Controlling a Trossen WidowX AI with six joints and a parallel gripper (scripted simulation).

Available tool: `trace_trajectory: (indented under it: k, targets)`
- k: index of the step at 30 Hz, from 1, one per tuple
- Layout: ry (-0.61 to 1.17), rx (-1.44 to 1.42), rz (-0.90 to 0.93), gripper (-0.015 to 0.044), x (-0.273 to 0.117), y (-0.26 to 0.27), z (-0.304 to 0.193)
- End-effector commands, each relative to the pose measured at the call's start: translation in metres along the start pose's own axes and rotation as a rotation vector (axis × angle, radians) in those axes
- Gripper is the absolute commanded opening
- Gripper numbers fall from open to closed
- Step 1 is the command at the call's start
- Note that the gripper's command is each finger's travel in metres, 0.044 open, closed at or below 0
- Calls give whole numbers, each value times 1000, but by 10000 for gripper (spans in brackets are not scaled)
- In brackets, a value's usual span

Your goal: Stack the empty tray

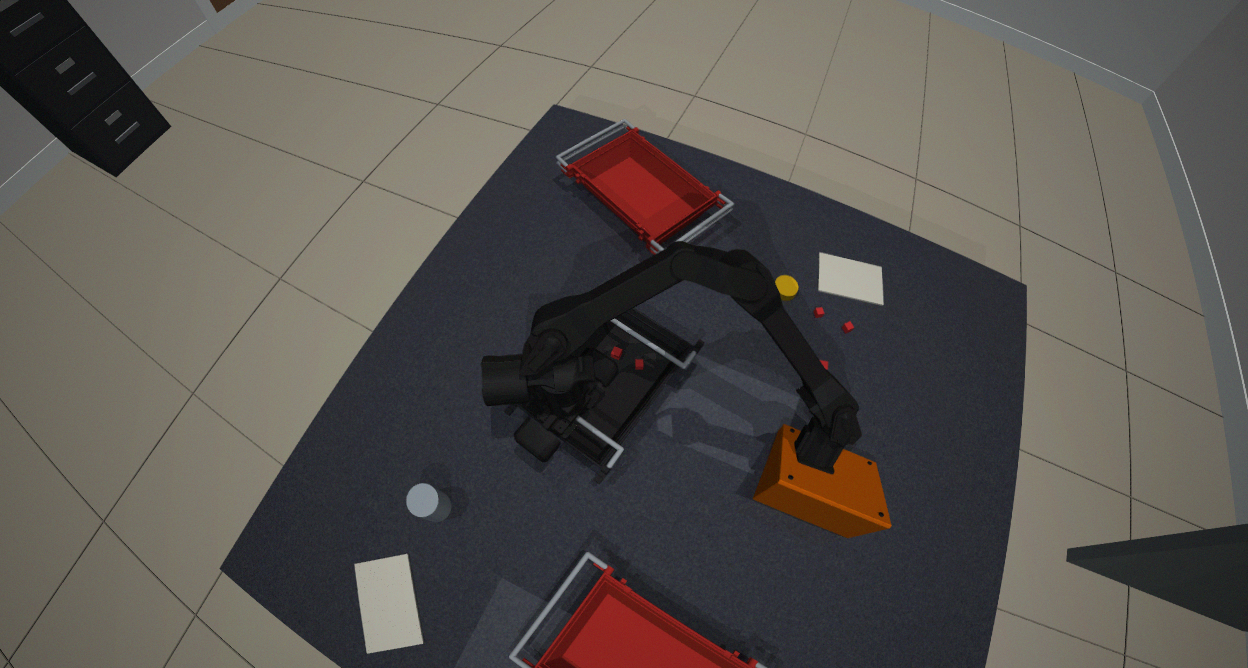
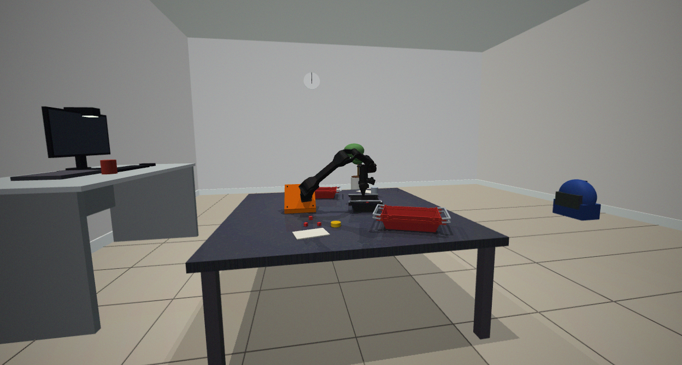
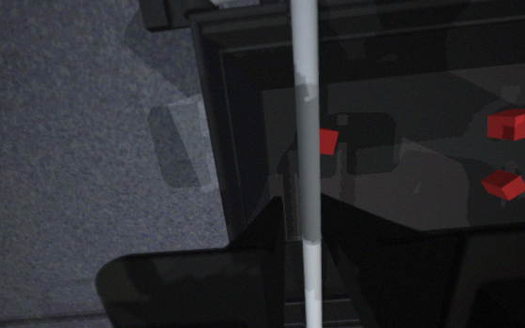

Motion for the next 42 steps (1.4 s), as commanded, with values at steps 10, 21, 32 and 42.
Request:
trace_trajectory:
  k: [10,21,32,42]
  targets:
    - [-12,-7,4,85,-35,3,1]
    - [-12,-7,4,85,-35,3,1]
    - [-12,-7,4,33,-35,3,1]
    - [-12,-5,5,0,-36,3,1]
Point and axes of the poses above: the point midway between the two fingers, 35 mm back from their tips, its own x axis out along the fingers, its own y axis across the jaws, z = x × y, the point moved 6 cm from there along -x, back along the fingers, and after that the axes turned 12 degrees about -x, right-handed, at the moved point
